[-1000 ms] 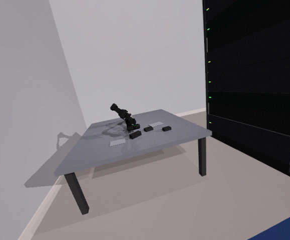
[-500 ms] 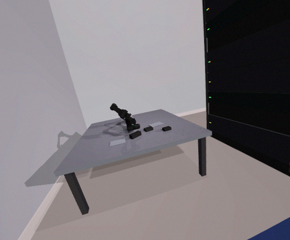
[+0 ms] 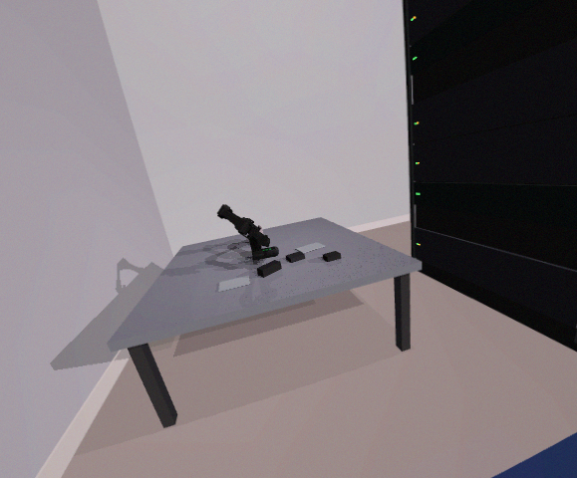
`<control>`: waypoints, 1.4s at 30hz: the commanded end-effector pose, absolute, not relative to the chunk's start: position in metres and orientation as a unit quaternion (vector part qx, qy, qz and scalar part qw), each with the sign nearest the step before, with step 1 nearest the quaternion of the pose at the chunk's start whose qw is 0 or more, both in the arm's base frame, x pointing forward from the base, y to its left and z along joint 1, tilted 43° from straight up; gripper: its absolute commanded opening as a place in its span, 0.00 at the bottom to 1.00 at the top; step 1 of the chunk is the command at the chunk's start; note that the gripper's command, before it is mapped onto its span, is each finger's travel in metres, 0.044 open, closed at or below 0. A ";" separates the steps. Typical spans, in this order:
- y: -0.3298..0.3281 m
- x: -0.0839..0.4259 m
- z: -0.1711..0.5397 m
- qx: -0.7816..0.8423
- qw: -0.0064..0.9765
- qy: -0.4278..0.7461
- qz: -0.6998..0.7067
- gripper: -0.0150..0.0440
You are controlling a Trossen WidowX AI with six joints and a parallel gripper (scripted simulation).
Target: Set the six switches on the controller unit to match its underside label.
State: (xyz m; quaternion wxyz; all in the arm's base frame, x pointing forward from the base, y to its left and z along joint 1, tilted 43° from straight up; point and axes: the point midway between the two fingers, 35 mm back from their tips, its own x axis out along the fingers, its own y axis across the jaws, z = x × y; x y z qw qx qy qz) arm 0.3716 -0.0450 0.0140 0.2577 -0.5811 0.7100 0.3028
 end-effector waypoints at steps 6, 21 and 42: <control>-0.045 0.359 0.014 -0.580 0.257 0.710 0.304 0.25; -0.046 0.341 0.012 -0.580 0.257 0.711 0.305 0.25; -0.043 0.339 0.017 -0.583 0.257 0.709 0.302 0.25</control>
